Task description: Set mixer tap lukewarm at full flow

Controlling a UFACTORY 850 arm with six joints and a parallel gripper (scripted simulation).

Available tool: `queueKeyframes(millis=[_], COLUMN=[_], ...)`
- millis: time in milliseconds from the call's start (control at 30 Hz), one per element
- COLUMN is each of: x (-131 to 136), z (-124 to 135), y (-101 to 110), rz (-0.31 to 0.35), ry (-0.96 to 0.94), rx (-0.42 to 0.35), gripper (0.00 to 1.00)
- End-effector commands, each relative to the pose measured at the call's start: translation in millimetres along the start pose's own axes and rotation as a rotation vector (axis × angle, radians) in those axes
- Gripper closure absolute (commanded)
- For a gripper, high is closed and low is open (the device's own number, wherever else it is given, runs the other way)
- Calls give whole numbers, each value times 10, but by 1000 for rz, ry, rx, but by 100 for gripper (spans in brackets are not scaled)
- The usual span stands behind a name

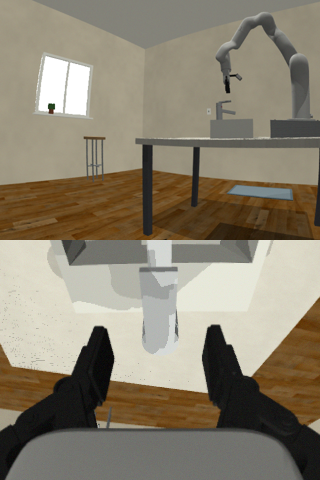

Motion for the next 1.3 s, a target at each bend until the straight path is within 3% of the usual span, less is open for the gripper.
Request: queueKeyframes(millis=[0, 800, 1267], x=[0, 0, 2], z=[6, 6, 6], y=[10, -5, -145], rz=[0, 0, -1], ry=[0, 0, 0], rx=[-2, -2, -2], gripper=[28, 28, 28])
Point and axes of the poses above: the point where the finger pads meet when closed, its own y axis back along the fingers, its own x axis across the jaws, z = x × y, the point moved 8 cm from there along y, back along the fingers, and after that the axes turned 13 degrees about -y, right-handed, at the moved point
